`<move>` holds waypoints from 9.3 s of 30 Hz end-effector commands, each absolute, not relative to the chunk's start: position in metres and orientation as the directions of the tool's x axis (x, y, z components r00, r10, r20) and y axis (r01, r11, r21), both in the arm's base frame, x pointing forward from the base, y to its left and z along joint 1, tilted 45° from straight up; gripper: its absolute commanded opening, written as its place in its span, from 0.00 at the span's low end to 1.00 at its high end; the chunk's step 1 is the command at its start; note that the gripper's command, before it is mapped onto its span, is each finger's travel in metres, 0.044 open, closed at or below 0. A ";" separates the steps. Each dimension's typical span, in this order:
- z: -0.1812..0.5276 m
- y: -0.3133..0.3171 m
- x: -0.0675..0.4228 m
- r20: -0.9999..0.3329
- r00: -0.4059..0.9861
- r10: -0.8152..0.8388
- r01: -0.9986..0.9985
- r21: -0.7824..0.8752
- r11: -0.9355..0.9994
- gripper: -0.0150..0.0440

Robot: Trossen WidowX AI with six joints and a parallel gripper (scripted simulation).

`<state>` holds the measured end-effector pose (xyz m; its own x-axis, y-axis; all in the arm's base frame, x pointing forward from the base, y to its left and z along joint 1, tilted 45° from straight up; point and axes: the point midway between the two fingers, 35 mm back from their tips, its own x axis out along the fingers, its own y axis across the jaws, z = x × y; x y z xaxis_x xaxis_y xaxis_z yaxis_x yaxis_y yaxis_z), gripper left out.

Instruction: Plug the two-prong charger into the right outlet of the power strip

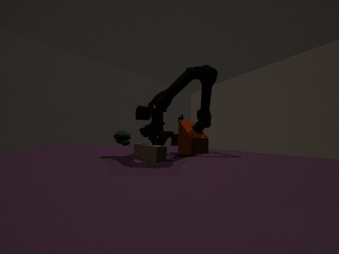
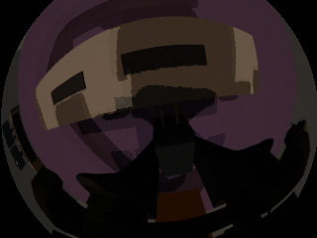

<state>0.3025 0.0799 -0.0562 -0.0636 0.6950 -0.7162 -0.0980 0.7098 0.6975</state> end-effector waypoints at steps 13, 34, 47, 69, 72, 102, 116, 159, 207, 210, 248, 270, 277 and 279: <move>-0.055 0.081 0.307 -0.713 -0.063 0.698 -0.094 0.700 0.707 0.25; -0.055 0.081 0.310 -0.713 -0.063 0.698 -0.094 0.700 0.707 0.25; -0.055 0.081 0.314 -0.713 -0.063 0.698 -0.095 0.700 0.707 0.25; -0.054 0.082 0.321 -0.713 -0.062 0.698 -0.095 0.700 0.707 0.25; -0.054 0.082 0.322 -0.713 -0.062 0.698 -0.095 0.700 0.707 0.25; -0.053 0.082 0.332 -0.713 -0.062 0.698 -0.095 0.700 0.707 0.25; -0.052 0.083 0.338 -0.713 -0.061 0.698 -0.096 0.700 0.707 0.25; -0.053 0.084 0.335 -0.713 -0.062 0.698 -0.096 0.700 0.707 0.25; -0.052 0.083 0.333 -0.713 -0.062 0.698 -0.096 0.700 0.707 0.25; -0.052 0.083 0.333 -0.713 -0.062 0.698 -0.096 0.700 0.707 0.25; -0.052 0.083 0.332 -0.713 -0.062 0.698 -0.095 0.700 0.707 0.25; -0.051 0.082 0.335 -0.713 -0.062 0.698 -0.096 0.700 0.707 0.25; -0.050 0.082 0.336 -0.713 -0.062 0.698 -0.096 0.700 0.707 0.25; -0.050 0.082 0.336 -0.713 -0.062 0.698 -0.096 0.700 0.707 0.25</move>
